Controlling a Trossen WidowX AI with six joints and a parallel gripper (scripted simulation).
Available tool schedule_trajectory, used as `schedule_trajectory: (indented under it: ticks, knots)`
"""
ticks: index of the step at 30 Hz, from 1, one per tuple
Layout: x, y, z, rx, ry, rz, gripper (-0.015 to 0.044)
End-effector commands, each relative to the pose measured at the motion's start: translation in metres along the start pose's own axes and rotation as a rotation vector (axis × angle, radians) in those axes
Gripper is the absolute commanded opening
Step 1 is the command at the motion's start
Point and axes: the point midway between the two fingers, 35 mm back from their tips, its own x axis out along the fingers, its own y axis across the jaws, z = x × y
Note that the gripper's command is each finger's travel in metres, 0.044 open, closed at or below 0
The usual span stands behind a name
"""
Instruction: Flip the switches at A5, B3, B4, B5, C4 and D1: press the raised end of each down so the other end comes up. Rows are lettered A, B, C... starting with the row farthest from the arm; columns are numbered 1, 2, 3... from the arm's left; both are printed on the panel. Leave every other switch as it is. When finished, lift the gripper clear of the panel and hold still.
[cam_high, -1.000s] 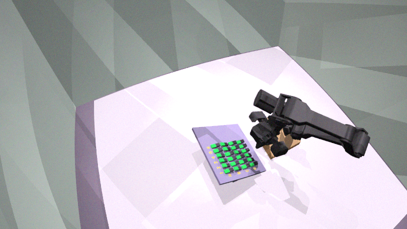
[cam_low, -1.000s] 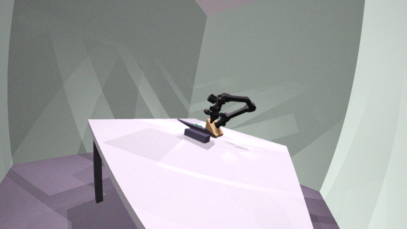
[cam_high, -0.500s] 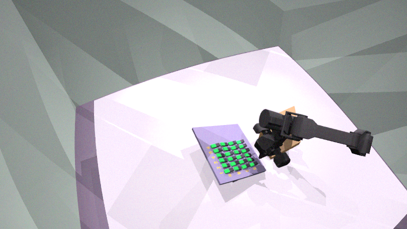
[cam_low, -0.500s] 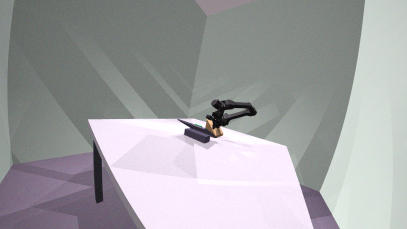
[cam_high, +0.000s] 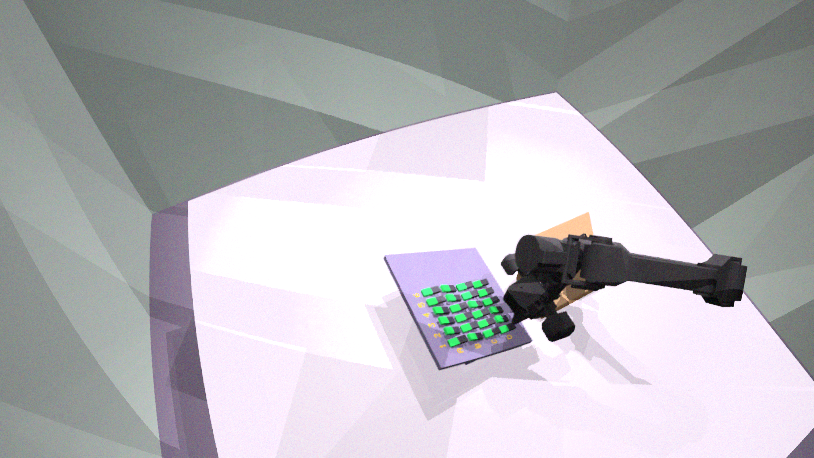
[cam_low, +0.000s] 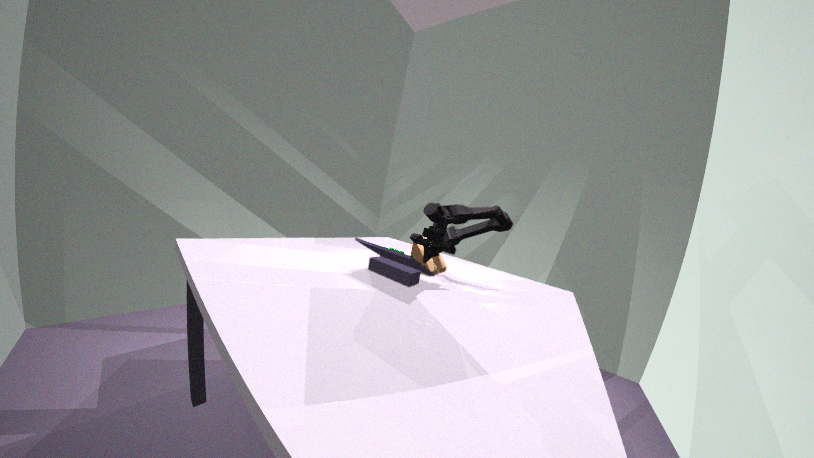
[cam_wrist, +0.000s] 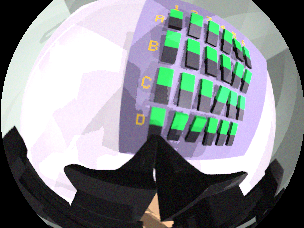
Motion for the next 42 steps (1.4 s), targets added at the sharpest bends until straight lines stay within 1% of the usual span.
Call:
schedule_trajectory:
  ticks: [1,42]
  knots:
    - [0.0056,-0.0003,-0.0017,0.002,0.003,-0.002,0.0]
    - [0.0116,-0.0001,-0.0019,0.002,0.003,-0.001,0.0]
